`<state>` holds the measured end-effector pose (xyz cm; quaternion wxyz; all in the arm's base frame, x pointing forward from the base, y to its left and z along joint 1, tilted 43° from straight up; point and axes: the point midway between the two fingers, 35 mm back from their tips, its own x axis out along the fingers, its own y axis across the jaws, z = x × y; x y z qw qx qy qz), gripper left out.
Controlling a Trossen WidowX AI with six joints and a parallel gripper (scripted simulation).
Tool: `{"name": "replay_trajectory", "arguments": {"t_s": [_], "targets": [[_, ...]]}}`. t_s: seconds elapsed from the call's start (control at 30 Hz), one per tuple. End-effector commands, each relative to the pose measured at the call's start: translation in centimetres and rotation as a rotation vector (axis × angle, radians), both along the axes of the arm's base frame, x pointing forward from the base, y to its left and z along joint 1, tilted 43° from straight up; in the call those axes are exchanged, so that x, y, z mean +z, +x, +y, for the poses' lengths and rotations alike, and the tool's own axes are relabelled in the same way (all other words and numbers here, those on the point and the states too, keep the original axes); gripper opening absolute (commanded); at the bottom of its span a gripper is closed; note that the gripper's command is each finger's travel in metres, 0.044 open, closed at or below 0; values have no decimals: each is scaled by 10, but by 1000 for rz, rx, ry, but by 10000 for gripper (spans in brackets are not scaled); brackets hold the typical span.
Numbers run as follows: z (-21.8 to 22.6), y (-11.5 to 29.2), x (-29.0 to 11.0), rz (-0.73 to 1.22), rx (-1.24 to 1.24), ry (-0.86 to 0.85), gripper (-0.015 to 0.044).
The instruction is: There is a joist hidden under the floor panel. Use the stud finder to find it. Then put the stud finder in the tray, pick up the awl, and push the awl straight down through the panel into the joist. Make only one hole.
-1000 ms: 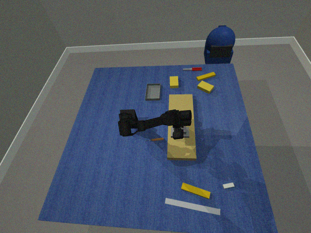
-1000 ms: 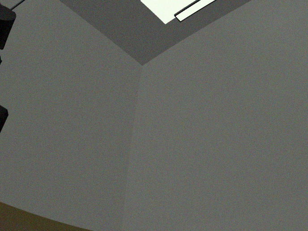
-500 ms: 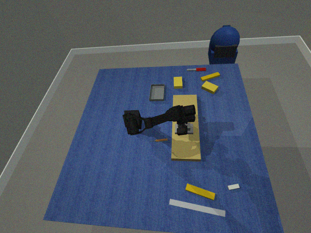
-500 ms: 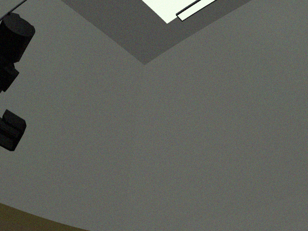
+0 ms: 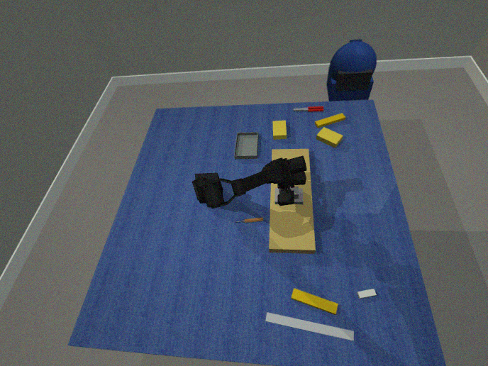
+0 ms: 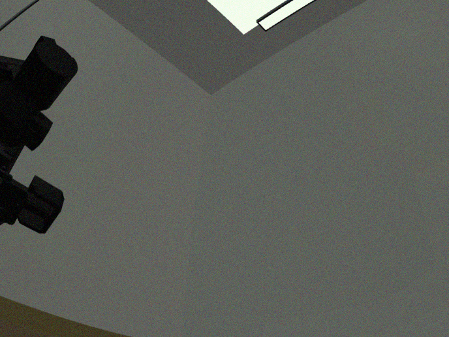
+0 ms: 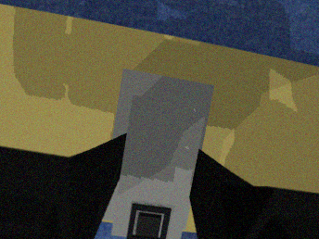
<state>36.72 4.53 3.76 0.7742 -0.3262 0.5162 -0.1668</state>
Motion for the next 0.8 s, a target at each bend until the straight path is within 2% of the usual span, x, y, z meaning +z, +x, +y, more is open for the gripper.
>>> {"name": "replay_trajectory", "arguments": {"t_s": [0.0, 0.77], "targets": [[9, -1, -9, 2, 0, 2, 0], [45, -5, -41, 2, 0, 5, 0]]}}
